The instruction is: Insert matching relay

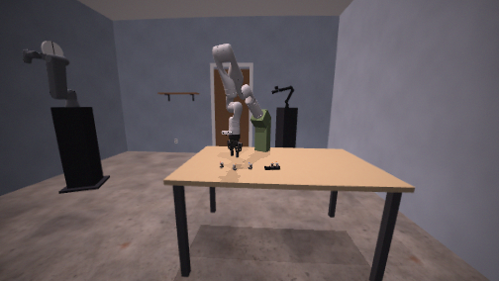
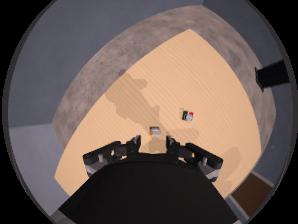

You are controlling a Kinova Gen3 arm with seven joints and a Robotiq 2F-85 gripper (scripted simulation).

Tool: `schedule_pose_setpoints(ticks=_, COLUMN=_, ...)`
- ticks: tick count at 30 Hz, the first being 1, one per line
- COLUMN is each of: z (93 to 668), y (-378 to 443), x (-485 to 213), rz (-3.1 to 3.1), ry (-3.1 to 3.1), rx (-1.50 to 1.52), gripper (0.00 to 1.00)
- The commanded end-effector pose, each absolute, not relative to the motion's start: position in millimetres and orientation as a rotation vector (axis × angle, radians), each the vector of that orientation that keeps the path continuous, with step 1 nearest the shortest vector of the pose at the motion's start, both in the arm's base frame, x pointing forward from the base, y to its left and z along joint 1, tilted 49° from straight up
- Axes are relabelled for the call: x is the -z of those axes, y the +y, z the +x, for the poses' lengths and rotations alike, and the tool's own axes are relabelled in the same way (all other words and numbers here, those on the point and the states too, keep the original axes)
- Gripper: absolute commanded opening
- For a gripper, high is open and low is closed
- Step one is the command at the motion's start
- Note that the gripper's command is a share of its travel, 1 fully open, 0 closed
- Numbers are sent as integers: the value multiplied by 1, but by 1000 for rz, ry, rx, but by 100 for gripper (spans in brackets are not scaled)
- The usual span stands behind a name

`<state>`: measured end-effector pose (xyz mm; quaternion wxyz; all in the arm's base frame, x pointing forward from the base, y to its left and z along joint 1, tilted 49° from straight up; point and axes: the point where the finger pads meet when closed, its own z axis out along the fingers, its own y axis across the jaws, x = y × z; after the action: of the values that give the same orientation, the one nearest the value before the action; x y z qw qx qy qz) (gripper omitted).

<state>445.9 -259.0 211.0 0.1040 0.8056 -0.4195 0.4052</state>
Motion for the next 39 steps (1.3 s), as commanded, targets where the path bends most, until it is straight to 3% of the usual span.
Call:
schedule_pose_setpoints(ticks=1, z=447, y=-261, x=-214, rz=2367, ry=-1255, rx=-1206, gripper=53)
schedule_pose_setpoints(ticks=39, z=465, y=-277, x=-191, rz=2368, ry=-1253, rx=-1198, gripper=53)
